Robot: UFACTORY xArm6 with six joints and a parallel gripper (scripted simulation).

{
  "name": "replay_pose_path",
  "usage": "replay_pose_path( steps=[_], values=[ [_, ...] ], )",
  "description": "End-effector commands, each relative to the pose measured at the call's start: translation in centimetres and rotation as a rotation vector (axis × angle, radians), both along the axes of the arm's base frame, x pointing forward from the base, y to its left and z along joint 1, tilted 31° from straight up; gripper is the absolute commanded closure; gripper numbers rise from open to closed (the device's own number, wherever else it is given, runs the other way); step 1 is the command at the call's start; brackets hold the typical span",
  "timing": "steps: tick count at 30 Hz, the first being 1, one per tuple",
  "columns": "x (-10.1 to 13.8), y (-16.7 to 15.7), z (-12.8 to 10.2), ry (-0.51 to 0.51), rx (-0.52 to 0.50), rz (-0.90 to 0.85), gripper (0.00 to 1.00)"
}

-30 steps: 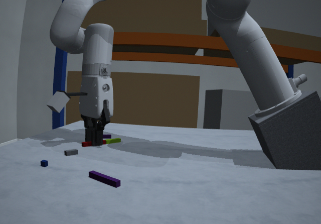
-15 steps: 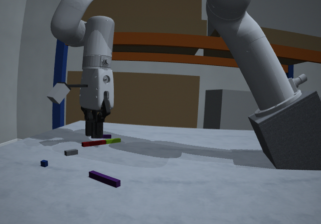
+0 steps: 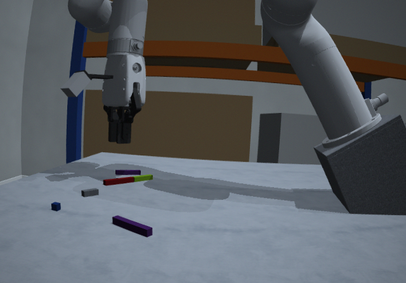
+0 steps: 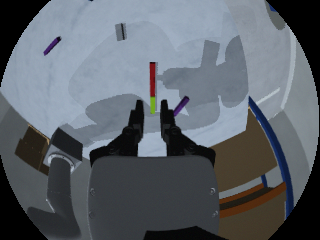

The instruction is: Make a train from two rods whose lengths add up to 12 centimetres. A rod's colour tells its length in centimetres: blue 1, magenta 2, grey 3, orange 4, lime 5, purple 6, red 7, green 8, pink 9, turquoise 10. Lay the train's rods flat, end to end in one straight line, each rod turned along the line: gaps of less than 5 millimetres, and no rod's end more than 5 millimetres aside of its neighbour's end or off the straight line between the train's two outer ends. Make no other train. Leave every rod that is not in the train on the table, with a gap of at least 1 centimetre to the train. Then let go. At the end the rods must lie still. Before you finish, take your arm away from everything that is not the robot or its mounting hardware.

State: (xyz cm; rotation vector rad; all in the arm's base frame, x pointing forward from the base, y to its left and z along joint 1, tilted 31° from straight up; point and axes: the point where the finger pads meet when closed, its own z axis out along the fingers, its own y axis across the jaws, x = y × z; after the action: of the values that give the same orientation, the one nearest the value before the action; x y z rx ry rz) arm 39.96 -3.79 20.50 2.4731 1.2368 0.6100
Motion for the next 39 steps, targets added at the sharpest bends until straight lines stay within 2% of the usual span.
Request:
replay_pose_path(
  steps=[1,3,4,29,34,39],
  values=[
    [-0.3,0.1,0.8,-0.003,0.0,0.0,0.76],
    [-0.3,0.1,0.8,-0.003,0.0,0.0,0.76],
    [-0.3,0.1,0.8,-0.003,0.0,0.0,0.0],
    [-0.4,0.1,1.0,-0.003,0.0,0.0,0.0],
    [-1.1,0.2,2.1,-0.003,0.0,0.0,0.0],
    [-2.3,0.4,4.2,-0.003,0.0,0.0,0.0]
  ],
)
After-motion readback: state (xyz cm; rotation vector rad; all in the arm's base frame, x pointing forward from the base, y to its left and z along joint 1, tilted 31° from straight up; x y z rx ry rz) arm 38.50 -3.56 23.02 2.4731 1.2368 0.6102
